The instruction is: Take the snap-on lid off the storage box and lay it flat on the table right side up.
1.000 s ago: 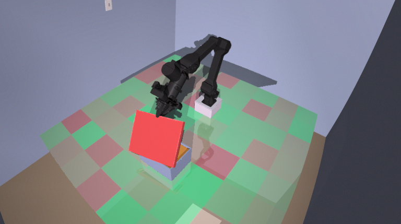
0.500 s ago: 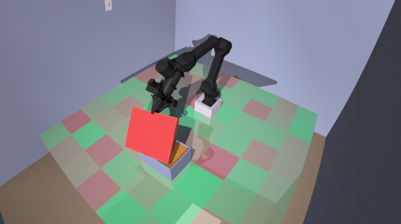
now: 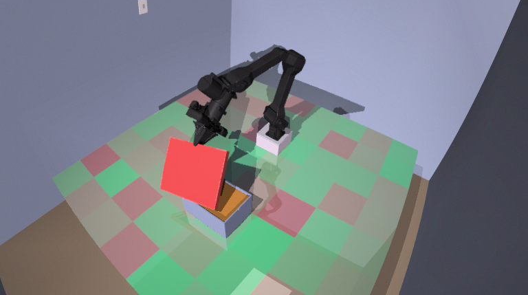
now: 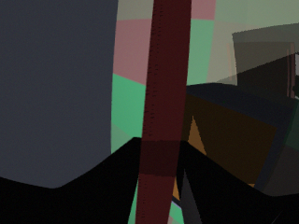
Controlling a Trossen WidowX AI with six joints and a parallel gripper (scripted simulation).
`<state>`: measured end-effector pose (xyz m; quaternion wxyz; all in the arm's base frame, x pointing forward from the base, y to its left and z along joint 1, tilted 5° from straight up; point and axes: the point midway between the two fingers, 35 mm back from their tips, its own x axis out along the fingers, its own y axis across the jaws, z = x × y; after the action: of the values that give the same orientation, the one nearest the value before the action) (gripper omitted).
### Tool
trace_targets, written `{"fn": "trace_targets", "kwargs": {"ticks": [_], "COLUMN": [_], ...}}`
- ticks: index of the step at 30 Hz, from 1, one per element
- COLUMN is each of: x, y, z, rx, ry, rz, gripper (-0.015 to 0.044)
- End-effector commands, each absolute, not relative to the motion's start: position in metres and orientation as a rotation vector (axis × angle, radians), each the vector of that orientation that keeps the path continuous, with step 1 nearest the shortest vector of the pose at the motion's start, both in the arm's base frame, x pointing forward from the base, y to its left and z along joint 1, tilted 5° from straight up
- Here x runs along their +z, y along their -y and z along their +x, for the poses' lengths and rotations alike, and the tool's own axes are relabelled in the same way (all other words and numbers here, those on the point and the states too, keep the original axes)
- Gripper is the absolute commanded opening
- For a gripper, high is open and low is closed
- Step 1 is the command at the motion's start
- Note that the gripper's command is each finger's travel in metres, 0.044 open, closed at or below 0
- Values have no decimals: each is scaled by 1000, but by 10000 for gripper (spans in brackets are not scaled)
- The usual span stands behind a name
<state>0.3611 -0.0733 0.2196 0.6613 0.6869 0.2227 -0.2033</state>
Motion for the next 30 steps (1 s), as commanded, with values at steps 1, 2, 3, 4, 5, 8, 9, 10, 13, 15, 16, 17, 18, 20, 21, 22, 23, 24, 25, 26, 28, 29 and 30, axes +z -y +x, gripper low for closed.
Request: {"fn": "trace_targets", "kwargs": {"ticks": [1,2,3,4,5,8,9,10,13,15,16,17,18,20,21,22,23,24,25,26,28,29,30], "x": [222,222,222,222,222,222,222,222,221,221,221,221,221,221,221,220,220,220,220,220,220,220,220], "y": [82,84,86,88,90,96,98,100,106,110,112,114,116,120,122,124,126,128,130,132,136,138,140], "z": [361,361,361,361,361,360,360,360,359,359,359,359,358,358,358,358,358,357,357,357,357,357,357], "rx": [-452,-452,-452,-453,-453,-453,-453,-453,-453,-453,-453,-453,-454,-454,-454,-454,-454,-454,-454,-454,-454,-454,-454], "ry": [-497,-497,-497,-497,-497,-497,-497,-497,-497,-497,-497,-497,-497,-497,-497,-496,-496,-496,-496,-496,-496,-496,-496], "rz": [1550,1550,1550,1549,1549,1549,1549,1548,1548,1547,1547,1547,1547,1546,1546,1546,1546,1546,1546,1545,1545,1545,1545], "gripper": [0,0,0,0,0,0,0,0,0,0,0,0,0,0,0,0,0,0,0,0,0,0,0]}}
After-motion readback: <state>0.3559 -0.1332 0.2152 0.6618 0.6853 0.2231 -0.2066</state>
